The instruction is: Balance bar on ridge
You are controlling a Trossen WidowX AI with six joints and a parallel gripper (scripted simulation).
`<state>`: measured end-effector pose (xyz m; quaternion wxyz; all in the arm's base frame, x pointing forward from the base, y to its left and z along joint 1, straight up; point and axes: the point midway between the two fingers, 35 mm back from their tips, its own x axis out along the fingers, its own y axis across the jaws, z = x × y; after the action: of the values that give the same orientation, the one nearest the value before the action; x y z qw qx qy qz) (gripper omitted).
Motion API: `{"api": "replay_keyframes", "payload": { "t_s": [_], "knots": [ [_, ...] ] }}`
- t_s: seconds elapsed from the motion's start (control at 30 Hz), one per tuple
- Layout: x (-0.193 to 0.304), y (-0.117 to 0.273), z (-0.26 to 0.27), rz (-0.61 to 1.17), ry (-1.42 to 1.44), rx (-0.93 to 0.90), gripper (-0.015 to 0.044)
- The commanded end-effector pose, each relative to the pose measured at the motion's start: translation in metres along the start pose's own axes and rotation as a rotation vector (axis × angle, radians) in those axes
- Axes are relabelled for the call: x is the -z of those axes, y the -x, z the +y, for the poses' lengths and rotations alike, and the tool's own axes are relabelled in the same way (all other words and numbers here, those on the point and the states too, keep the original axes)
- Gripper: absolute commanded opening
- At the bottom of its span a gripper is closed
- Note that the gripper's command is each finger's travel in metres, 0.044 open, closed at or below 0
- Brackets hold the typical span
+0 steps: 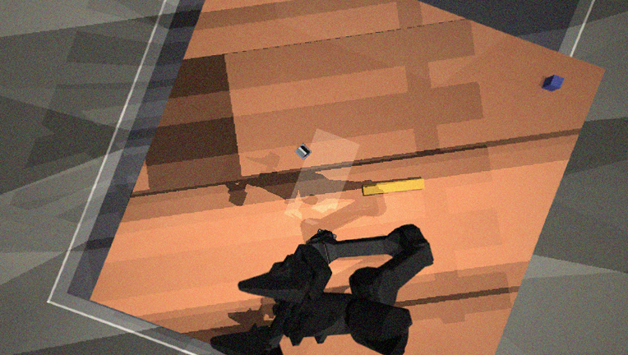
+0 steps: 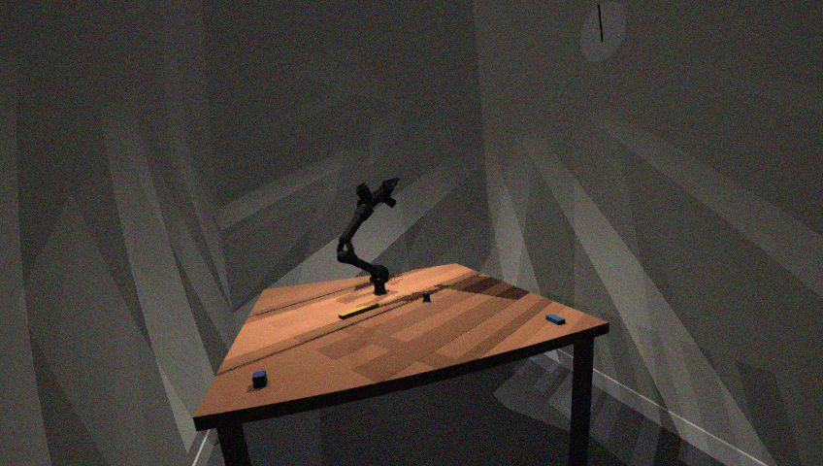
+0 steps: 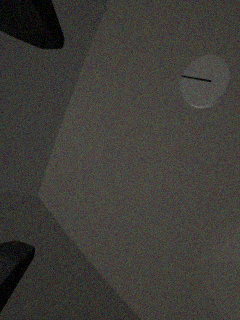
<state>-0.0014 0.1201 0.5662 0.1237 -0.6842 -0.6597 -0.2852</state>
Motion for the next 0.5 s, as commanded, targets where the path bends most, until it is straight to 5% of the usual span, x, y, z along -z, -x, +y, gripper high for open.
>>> {"api": "replay_keyframes", "payload": {
  "t_s": [0.0, 0.1, 0.47],
  "knots": [
    [0.000, 0.000, 0.000, -0.002, 0.004, -0.001, 0.0374],
    [-0.007, -0.004, -0.003, -0.027, 0.061, -0.009, 0.0315],
    [-0.039, -0.020, -0.008, -0.161, 0.318, -0.042, 0.0315]
  ]
}}
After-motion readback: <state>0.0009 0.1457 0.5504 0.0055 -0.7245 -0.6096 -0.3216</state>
